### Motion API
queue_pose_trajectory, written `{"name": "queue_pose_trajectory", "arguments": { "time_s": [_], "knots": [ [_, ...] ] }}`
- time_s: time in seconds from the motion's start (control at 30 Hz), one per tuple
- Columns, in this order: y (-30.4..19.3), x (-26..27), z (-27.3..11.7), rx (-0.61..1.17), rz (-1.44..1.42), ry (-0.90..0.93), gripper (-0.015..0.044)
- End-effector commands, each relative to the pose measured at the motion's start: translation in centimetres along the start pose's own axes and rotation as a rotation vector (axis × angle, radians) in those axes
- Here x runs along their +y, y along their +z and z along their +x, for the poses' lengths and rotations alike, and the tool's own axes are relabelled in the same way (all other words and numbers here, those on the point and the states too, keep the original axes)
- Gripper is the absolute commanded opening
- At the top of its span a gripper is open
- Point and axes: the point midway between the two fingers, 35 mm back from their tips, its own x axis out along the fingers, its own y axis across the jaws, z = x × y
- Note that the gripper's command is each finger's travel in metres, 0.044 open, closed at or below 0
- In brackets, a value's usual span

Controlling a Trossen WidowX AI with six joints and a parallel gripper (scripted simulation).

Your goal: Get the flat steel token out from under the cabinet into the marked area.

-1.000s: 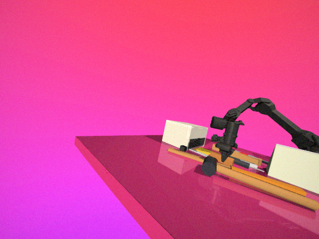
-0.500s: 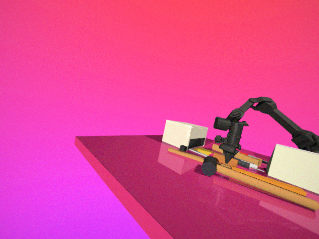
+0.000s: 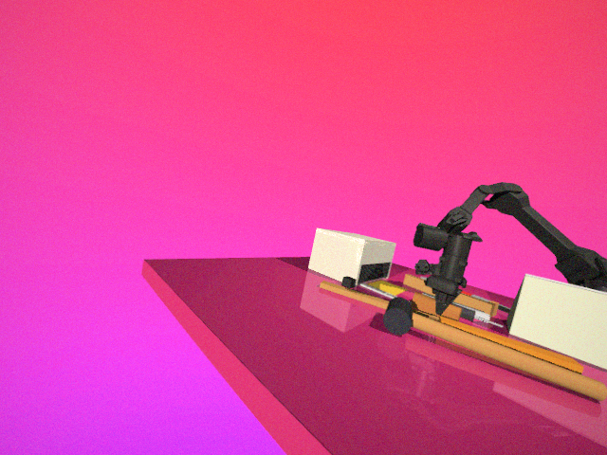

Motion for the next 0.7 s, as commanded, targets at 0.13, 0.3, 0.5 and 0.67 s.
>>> {"name": "queue_pose_trajectory", "arguments": {
  "time_s": [0.13, 0.3, 0.5, 0.67],
  "knots": [
    [-1.4, 0.0, 0.1, 0.005, -0.001, -0.002, 0.0000],
    [-2.1, 0.0, 0.1, 0.005, -0.002, -0.002, 0.0000],
    [-3.0, 0.1, 0.1, 0.005, -0.002, -0.002, 0.0000],
    [-3.7, 0.2, 0.1, 0.005, -0.002, -0.002, 0.0000]
  ]
}}
